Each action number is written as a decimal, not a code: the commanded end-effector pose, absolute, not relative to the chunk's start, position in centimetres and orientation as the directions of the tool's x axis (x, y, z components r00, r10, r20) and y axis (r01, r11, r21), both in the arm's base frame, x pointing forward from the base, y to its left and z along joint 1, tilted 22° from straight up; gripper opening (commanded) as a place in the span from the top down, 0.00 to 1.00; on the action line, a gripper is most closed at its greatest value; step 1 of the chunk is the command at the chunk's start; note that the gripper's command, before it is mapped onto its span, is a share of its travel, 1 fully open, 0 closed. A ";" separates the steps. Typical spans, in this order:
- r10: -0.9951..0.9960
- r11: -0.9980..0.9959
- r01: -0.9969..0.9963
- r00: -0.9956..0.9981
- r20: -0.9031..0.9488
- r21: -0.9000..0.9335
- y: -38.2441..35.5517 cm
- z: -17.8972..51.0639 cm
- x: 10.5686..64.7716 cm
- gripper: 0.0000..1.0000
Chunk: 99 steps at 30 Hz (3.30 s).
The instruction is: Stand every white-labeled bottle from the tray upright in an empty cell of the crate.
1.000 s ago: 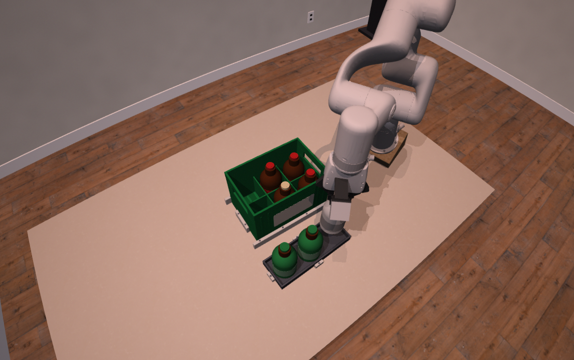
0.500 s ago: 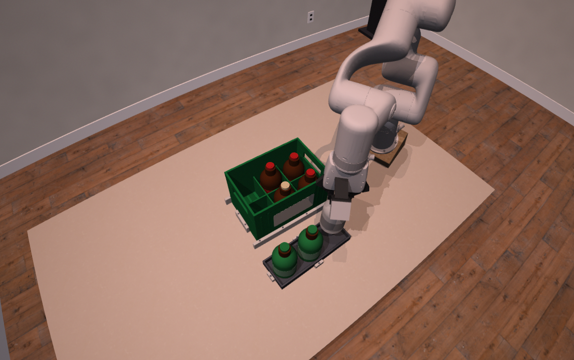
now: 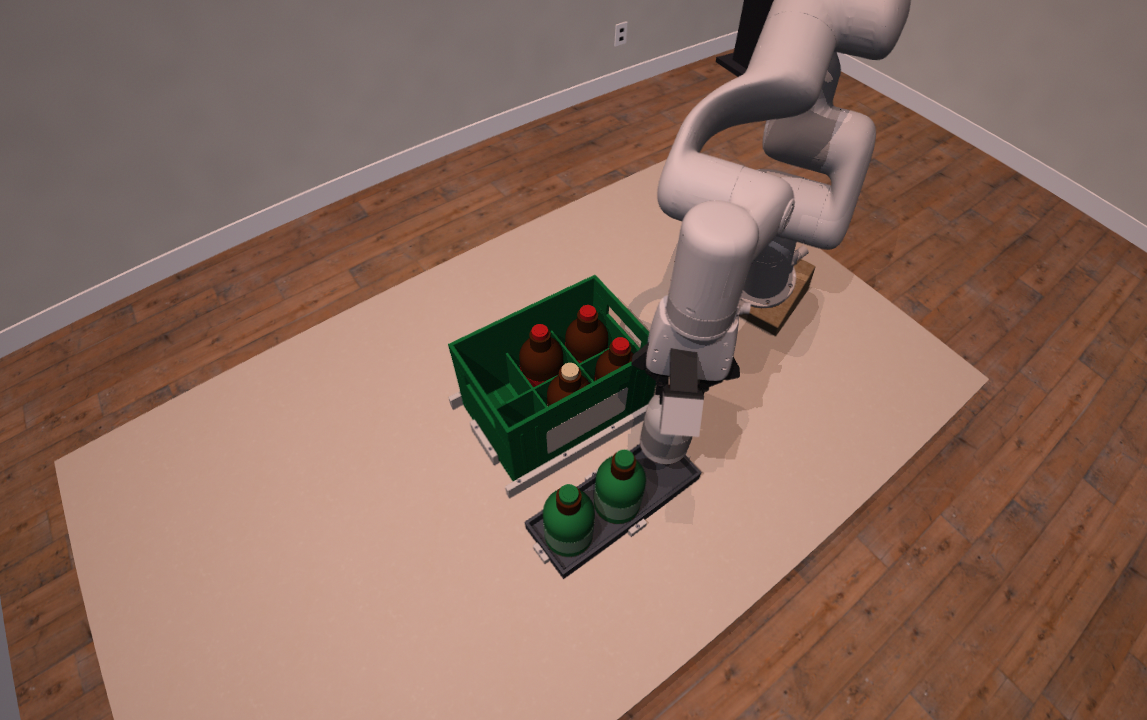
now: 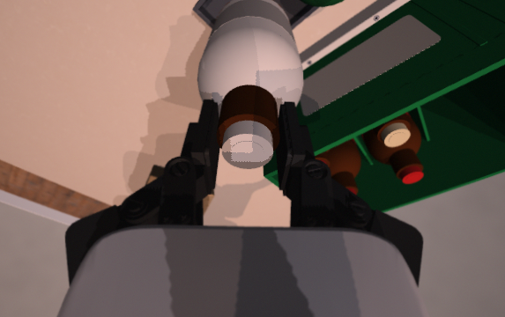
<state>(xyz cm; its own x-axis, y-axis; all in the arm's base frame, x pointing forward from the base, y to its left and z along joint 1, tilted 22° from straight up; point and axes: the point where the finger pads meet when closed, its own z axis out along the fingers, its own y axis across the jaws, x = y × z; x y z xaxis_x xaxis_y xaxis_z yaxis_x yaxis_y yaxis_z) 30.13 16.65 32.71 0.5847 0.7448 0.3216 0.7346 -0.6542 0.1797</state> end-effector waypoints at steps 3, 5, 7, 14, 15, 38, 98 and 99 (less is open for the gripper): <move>0.744 -0.655 0.734 0.583 0.326 0.181 16.6 33.6 29.9 1.00; 0.744 -0.655 0.734 0.583 0.326 0.181 16.6 33.8 29.9 1.00; 0.744 -0.655 0.734 0.583 0.326 0.181 16.5 34.0 29.8 1.00; 0.744 -0.655 0.734 0.583 0.326 0.181 16.4 34.5 29.6 1.00; 0.744 -0.655 0.734 0.583 0.326 0.181 16.4 34.6 29.5 1.00; 0.744 -0.655 0.734 0.583 0.326 0.181 16.3 35.5 29.2 1.00; 0.744 -0.655 0.734 0.583 0.326 0.181 15.9 38.6 28.0 1.00; 0.744 -0.655 0.734 0.583 0.326 0.181 15.9 38.7 28.0 1.00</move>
